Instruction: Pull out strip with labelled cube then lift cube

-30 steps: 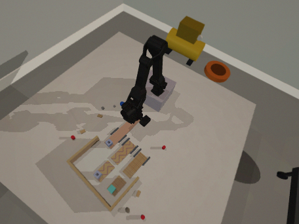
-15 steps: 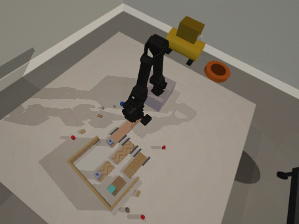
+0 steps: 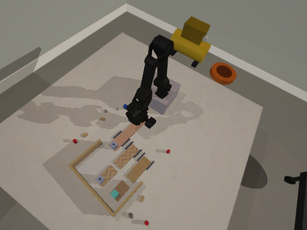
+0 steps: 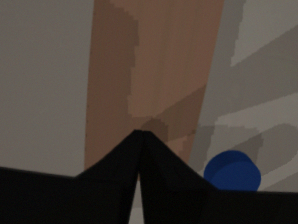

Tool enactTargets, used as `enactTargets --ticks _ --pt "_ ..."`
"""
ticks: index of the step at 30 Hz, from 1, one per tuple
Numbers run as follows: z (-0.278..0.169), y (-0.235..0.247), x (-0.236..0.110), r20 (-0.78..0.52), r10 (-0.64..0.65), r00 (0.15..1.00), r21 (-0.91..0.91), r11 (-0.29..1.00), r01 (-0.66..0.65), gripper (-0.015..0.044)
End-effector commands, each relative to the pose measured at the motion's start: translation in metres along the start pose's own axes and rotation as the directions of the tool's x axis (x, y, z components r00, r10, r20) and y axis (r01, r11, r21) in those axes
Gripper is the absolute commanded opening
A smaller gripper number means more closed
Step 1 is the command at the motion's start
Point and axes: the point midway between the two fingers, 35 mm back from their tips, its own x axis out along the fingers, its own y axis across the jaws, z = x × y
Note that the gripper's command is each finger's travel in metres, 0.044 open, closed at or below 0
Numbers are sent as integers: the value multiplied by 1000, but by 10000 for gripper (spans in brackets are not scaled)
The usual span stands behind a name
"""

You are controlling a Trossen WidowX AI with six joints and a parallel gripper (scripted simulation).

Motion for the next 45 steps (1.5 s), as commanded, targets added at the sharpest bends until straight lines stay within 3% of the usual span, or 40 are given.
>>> enactTargets --ticks 1,34,35,40,44,45 --pt "-15 0 4 -43 2 999 -1 1000 -2 0" --pt "-15 0 4 -43 2 999 -1 1000 -2 0" --pt "0 0 -1 -3 0 1000 0 1000 0 0" --pt "3 0 -40 -39 3 999 -1 1000 -3 0" --pt "3 0 -42 -40 3 999 -1 1000 -3 0" --pt "5 0 -42 -40 3 999 6 1000 -2 26"
